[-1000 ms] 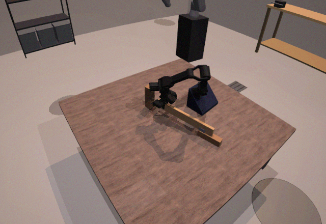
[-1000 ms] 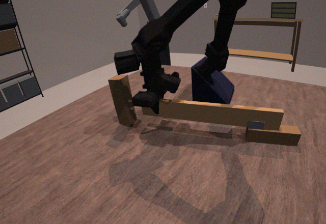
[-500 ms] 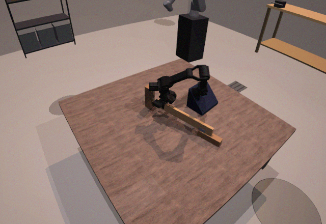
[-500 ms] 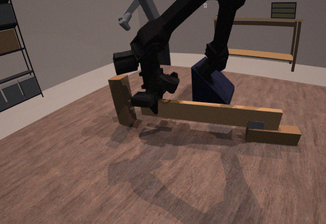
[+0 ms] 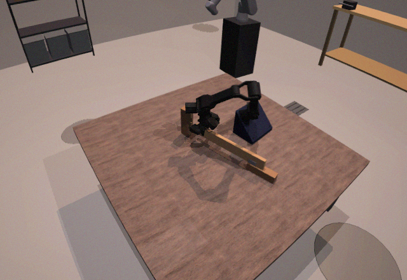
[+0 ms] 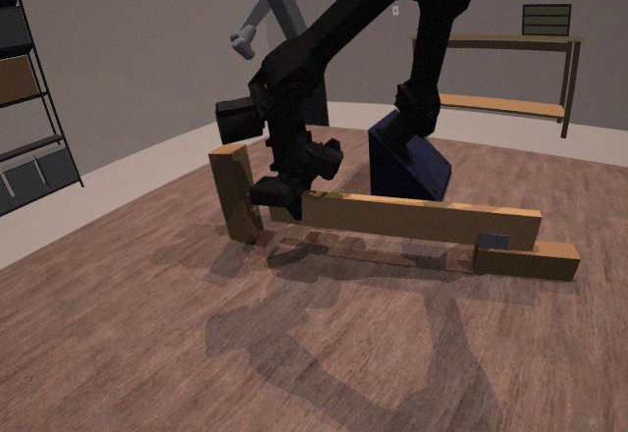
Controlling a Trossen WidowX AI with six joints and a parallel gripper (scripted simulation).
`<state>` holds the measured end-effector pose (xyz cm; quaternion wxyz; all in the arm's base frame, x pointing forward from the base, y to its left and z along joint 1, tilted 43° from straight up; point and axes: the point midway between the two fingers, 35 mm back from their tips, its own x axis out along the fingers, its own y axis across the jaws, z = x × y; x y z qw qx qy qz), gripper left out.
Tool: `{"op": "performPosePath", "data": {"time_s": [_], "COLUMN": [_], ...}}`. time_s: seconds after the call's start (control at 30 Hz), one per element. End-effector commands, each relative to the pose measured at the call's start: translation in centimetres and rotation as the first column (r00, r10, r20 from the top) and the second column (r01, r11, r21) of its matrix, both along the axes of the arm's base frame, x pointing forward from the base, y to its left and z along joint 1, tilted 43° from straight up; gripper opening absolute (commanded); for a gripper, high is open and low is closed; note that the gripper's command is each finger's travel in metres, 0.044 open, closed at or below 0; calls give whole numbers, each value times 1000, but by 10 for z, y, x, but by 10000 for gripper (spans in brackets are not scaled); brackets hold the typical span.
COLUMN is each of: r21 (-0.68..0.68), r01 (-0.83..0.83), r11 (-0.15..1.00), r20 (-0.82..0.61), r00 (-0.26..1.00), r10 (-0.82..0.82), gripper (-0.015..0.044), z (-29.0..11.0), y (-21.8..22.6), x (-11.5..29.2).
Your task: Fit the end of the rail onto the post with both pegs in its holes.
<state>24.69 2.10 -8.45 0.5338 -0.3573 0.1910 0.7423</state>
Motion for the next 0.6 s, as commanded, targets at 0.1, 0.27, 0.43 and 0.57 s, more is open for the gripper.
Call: {"op": "performPosePath", "data": {"time_s": [0.1,0.27,0.43,0.57], "r21": [-3,-3,-3,-3], "r01": [6,6,6,6], "r11": [1000,1000,1000,1000], "r20": [10,11,11,11], "r00": [1000,1000,1000,1000], "r10": [-6,-6,-6,-6], "gripper": [0,0,0,0], "z": [-1,-2,-3,-4], "y": [-5,-5,-6,-7], "x": [5,5,5,6]}}
